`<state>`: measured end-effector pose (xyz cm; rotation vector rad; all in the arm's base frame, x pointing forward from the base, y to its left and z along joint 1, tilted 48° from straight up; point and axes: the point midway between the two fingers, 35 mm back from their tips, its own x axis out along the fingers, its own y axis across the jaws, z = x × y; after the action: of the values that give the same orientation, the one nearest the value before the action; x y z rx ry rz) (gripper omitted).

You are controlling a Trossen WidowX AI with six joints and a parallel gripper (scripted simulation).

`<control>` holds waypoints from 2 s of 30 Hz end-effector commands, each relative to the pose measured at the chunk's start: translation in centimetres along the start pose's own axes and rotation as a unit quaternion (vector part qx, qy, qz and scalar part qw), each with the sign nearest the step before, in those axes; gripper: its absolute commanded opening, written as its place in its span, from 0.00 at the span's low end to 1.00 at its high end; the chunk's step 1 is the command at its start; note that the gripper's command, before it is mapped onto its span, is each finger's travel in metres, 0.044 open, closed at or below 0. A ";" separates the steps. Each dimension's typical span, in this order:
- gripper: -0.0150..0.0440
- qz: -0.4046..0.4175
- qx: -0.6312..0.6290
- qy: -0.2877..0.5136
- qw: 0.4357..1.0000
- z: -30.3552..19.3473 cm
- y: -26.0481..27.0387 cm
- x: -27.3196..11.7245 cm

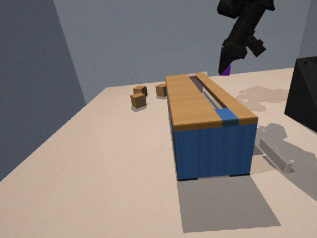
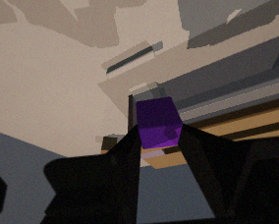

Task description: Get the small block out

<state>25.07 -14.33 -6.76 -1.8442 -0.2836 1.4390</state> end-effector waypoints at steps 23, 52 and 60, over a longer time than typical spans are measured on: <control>0.25 0.047 0.103 0.025 0.993 0.5 -1.5 -4.1; 0.25 0.047 0.103 0.025 0.993 0.5 -1.5 -4.1; 0.25 0.047 0.103 0.025 0.993 0.5 -1.5 -4.1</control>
<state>23.71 -15.54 -2.80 -1.7453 -0.0283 1.4227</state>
